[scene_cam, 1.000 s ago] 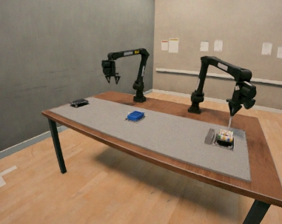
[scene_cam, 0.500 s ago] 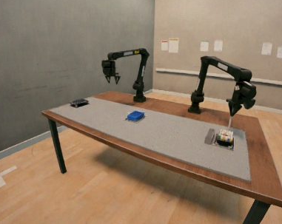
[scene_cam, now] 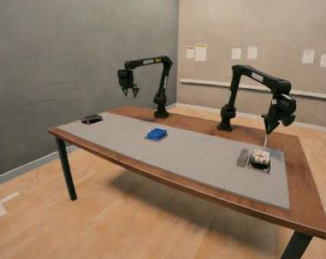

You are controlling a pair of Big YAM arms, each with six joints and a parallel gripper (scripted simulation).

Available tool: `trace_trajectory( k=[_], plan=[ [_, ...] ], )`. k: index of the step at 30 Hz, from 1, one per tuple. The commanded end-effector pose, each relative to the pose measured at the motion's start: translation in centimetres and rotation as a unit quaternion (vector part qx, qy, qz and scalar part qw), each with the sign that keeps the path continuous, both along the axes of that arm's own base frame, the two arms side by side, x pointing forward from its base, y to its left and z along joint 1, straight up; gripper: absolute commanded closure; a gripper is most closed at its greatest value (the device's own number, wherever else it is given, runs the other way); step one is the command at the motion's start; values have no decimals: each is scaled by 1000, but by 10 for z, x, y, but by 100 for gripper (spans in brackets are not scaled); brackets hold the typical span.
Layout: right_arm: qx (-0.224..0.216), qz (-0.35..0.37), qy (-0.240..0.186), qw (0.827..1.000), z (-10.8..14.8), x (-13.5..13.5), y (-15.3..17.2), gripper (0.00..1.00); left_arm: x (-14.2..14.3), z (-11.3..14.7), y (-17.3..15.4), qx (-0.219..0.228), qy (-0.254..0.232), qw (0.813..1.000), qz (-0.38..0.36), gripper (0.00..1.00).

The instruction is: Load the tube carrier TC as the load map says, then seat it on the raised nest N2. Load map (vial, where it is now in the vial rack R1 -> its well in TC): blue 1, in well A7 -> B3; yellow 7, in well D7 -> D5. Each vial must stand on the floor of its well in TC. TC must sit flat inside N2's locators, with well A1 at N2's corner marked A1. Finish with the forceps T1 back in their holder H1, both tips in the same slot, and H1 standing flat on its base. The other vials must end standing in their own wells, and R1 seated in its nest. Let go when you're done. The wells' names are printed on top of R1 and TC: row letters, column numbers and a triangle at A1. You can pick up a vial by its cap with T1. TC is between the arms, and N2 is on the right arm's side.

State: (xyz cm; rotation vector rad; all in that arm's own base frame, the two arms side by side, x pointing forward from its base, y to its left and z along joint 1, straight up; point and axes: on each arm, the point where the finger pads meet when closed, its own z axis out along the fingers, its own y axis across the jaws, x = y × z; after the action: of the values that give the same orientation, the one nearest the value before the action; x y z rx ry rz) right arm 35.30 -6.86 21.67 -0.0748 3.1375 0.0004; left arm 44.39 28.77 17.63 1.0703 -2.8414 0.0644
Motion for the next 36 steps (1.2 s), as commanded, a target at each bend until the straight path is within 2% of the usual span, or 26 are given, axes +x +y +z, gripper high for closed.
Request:
trace_trajectory(
  k=[1, 17, 23, 36],
  plan=[
    [-3, -7, -16, 1000, 12, 8, -1, 0, 21, 28, 3, 15, -26, 999, -10, 93],
    [-3, -7, -16, 1000, 12, 8, -1, 0, 18, 13, 1, 6, -12, 1000, -10, 93],
    [-3, -7, -16, 1000, 12, 8, -1, 0, 1, -10, -9, -12, 15, 1000, -10, 93],
    [-3, -7, -16, 1000, 12, 8, -1, 0, 0, -13, -10, -14, 18, 1000, -10, 93]
  ],
)
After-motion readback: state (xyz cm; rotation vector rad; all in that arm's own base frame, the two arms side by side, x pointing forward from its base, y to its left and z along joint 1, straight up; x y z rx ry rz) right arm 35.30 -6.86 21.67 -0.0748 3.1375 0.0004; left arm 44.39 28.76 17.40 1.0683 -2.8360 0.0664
